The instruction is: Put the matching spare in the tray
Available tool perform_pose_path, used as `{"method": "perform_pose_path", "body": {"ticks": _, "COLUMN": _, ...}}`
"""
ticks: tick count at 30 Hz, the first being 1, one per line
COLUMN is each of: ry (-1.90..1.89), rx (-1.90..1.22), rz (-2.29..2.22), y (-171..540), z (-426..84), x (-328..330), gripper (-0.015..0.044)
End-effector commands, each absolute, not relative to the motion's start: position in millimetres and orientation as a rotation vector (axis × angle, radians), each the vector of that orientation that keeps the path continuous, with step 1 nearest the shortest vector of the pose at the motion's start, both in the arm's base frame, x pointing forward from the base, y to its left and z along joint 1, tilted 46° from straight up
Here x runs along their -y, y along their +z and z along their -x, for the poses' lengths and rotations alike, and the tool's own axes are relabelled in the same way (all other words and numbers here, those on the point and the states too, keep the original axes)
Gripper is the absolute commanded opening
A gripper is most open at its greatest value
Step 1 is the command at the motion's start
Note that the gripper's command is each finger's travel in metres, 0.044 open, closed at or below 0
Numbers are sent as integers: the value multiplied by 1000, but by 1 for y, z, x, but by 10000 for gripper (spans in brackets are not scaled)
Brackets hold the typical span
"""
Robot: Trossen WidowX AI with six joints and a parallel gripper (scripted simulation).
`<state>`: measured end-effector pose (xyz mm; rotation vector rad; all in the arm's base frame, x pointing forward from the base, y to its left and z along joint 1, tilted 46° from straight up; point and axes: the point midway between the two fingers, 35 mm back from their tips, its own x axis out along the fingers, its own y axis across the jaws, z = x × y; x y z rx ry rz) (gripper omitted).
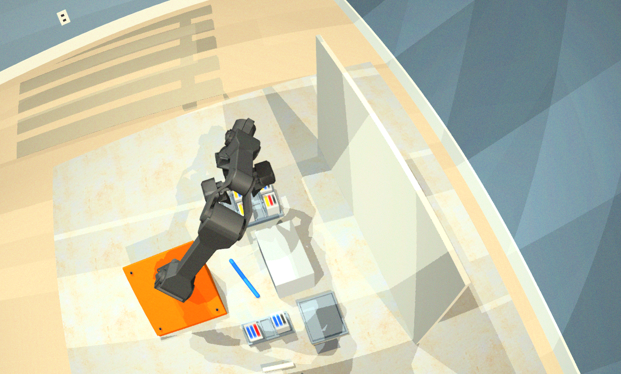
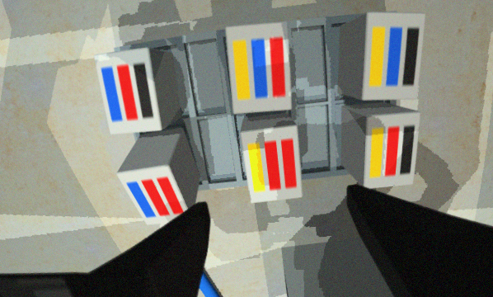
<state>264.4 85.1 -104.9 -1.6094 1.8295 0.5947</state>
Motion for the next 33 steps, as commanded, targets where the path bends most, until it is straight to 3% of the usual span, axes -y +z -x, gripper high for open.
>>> {"method": "perform_pose_path", "body": {"ticks": 1, "ry": 595, "rx": -1829, "rz": 1619, "y": -107, "z": -264, "x": -83, "gripper": 300}}
{"method": "perform_pose_path", "body": {"ticks": 33, "ry": 595, "rx": -1828, "rz": 1620, "y": -143, "z": -263, "x": -47, "gripper": 300}}
